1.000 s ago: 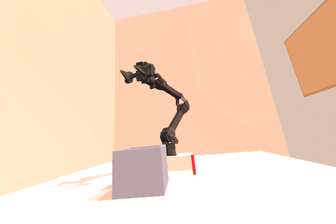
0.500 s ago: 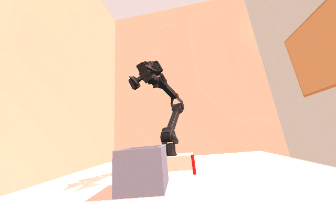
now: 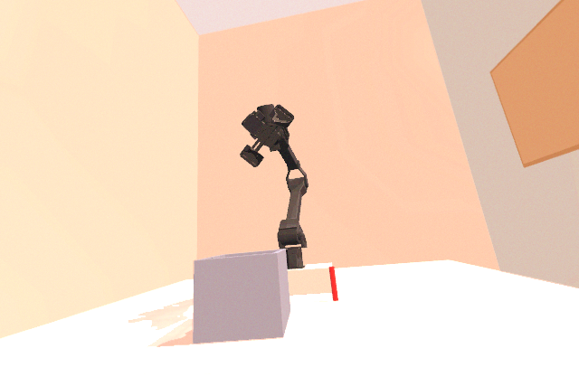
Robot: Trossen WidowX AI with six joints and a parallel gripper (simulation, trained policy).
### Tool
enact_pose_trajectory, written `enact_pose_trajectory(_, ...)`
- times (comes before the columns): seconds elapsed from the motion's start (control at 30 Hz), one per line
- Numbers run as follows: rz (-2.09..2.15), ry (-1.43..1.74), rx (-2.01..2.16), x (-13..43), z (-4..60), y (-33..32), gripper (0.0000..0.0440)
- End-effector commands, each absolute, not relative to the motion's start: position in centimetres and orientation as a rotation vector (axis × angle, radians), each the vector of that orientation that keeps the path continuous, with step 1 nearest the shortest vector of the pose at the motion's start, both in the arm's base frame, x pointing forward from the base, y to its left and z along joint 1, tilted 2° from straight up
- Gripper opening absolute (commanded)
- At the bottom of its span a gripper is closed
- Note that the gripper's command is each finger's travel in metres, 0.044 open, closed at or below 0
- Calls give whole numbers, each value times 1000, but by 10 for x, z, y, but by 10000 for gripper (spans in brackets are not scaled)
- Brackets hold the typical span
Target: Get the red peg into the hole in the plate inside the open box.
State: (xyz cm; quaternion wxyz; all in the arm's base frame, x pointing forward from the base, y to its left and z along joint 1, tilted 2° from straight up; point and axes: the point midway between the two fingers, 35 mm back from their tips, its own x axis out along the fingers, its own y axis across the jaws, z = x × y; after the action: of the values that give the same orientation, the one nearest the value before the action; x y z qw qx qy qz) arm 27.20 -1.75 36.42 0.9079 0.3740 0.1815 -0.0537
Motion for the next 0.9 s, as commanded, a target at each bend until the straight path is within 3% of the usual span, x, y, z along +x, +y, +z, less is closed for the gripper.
enact_pose_trajectory(0.0, -107, 434, 842, 272, 355, -5, 439)
enact_pose_trajectory(0.87, -288, 1005, 1237, 241, 257, 81, 440)
